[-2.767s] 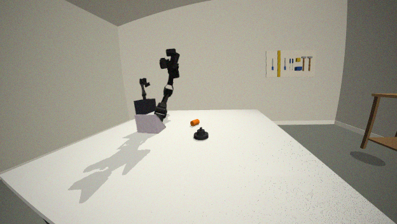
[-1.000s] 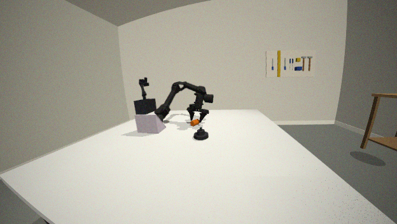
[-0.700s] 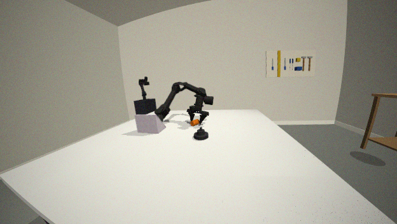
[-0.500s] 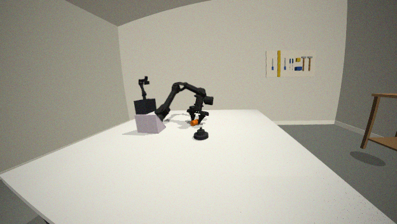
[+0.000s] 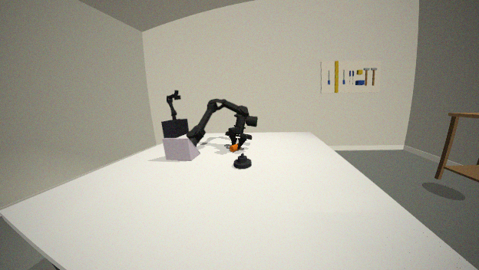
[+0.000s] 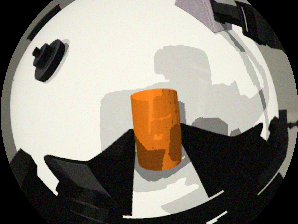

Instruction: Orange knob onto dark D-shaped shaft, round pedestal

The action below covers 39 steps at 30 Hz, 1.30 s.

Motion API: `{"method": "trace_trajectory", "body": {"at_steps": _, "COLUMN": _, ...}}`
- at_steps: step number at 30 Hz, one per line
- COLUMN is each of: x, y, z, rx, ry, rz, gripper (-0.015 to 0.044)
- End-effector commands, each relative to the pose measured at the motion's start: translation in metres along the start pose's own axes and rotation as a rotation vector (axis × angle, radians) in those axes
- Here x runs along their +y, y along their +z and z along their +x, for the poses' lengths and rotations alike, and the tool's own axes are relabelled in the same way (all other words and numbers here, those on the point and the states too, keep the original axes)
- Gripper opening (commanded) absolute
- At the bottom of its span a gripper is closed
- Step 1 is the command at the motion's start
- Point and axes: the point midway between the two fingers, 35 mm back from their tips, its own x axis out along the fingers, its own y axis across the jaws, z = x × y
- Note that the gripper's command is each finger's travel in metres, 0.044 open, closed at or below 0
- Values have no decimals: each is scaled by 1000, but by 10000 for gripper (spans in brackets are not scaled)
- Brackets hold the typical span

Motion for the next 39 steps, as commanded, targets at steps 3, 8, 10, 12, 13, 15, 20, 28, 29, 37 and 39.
{"method": "trace_trajectory", "body": {"at_steps": 3, "x": 0, "y": 0, "z": 0, "rx": 4, "ry": -1, "rz": 5, "gripper": 181}}
{"method": "trace_trajectory", "body": {"at_steps": 8, "x": 0, "y": 3, "z": -1, "rx": 48, "ry": 0, "rz": 2, "gripper": 181}}
{"method": "trace_trajectory", "body": {"at_steps": 10, "x": 0, "y": 5, "z": -2, "rx": 84, "ry": 0, "rz": 1, "gripper": 181}}
{"method": "trace_trajectory", "body": {"at_steps": 12, "x": 0, "y": 7, "z": -3, "rx": 119, "ry": 0, "rz": 1, "gripper": 181}}
{"method": "trace_trajectory", "body": {"at_steps": 13, "x": 0, "y": 8, "z": -3, "rx": 136, "ry": 1, "rz": 1, "gripper": 181}}
{"method": "trace_trajectory", "body": {"at_steps": 15, "x": 0, "y": 10, "z": -3, "rx": 170, "ry": 1, "rz": 1, "gripper": 181}}
{"method": "trace_trajectory", "body": {"at_steps": 20, "x": 0, "y": 16, "z": -5, "rx": 257, "ry": 1, "rz": 2, "gripper": 181}}
{"method": "trace_trajectory", "body": {"at_steps": 28, "x": 1, "y": 25, "z": -5, "rx": 395, "ry": 2, "rz": 3, "gripper": 181}}
{"method": "trace_trajectory", "body": {"at_steps": 29, "x": 1, "y": 26, "z": -5, "rx": 412, "ry": 2, "rz": 3, "gripper": 181}}
{"method": "trace_trajectory", "body": {"at_steps": 37, "x": 1, "y": 35, "z": -5, "rx": 550, "ry": 2, "rz": 3, "gripper": 181}}
{"method": "trace_trajectory", "body": {"at_steps": 39, "x": 1, "y": 37, "z": -5, "rx": 585, "ry": 3, "rz": 3, "gripper": 181}}
